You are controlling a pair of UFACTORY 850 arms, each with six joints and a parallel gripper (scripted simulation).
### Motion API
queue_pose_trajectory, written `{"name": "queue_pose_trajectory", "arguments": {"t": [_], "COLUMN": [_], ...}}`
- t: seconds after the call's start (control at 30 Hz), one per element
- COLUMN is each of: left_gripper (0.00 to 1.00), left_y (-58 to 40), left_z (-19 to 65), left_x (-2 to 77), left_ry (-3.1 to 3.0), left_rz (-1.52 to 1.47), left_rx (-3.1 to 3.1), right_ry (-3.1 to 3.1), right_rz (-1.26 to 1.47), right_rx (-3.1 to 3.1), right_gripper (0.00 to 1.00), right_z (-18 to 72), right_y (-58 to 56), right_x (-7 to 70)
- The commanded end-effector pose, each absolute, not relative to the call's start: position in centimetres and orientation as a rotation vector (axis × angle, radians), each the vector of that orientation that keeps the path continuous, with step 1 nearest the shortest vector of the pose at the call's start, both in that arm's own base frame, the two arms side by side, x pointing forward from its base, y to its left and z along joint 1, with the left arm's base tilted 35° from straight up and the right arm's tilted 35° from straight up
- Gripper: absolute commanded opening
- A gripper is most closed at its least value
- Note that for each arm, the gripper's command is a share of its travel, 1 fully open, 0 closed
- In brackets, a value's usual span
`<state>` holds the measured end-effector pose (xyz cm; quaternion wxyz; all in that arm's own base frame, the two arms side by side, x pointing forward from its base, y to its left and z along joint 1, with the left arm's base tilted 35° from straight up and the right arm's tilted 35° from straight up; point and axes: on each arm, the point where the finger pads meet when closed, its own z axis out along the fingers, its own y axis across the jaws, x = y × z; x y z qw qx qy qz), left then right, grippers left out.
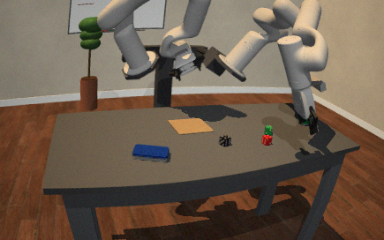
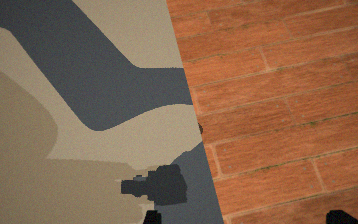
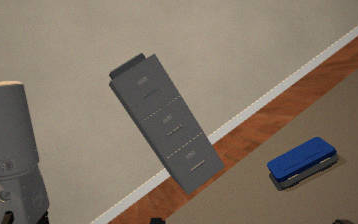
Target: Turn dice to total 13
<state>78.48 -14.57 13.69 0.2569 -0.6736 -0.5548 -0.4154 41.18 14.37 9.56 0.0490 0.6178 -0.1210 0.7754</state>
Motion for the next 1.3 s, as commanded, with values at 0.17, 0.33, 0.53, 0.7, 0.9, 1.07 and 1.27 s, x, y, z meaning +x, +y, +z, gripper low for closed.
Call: {"name": "queue_pose_trajectory", "arguments": {"t": [0.17, 0.33, 0.53, 0.7, 0.9, 1.07, 1.27], "left_gripper": [1.00, 1.00, 1.00, 1.00, 1.00, 1.00, 1.00], "left_y": [-14.6, -14.6, -14.6, -14.4, -12.4, -9.3, -3.2], "left_z": [13.8, 13.8, 13.8, 14.0, 15.2, 17.0, 20.7], "left_x": [78.5, 78.5, 78.5, 78.5, 78.8, 79.0, 79.0], "left_ry": [-1.506, -1.506, -1.506, -1.507, -1.516, -1.530, -1.559], "left_rz": [-1.129, -1.129, -1.129, -1.125, -1.091, -1.041, -0.942], "left_rx": [-1.828, -1.828, -1.828, -1.827, -1.819, -1.809, -1.793], "right_ry": [-0.368, -0.368, -0.368, -0.370, -0.380, -0.397, -0.431], "right_rz": [2.365, 2.365, 2.365, 2.362, 2.339, 2.302, 2.227], "right_rx": [1.882, 1.882, 1.882, 1.880, 1.866, 1.845, 1.809], "right_gripper": [1.00, 1.00, 1.00, 1.00, 1.00, 1.00, 1.00], "right_z": [9.6, 9.6, 9.6, 9.6, 9.6, 9.5, 9.4], "right_y": [14.4, 14.4, 14.4, 14.4, 14.2, 13.8, 13.1], "right_x": [41.2, 41.2, 41.2, 41.2, 41.5, 41.9, 42.7]}}
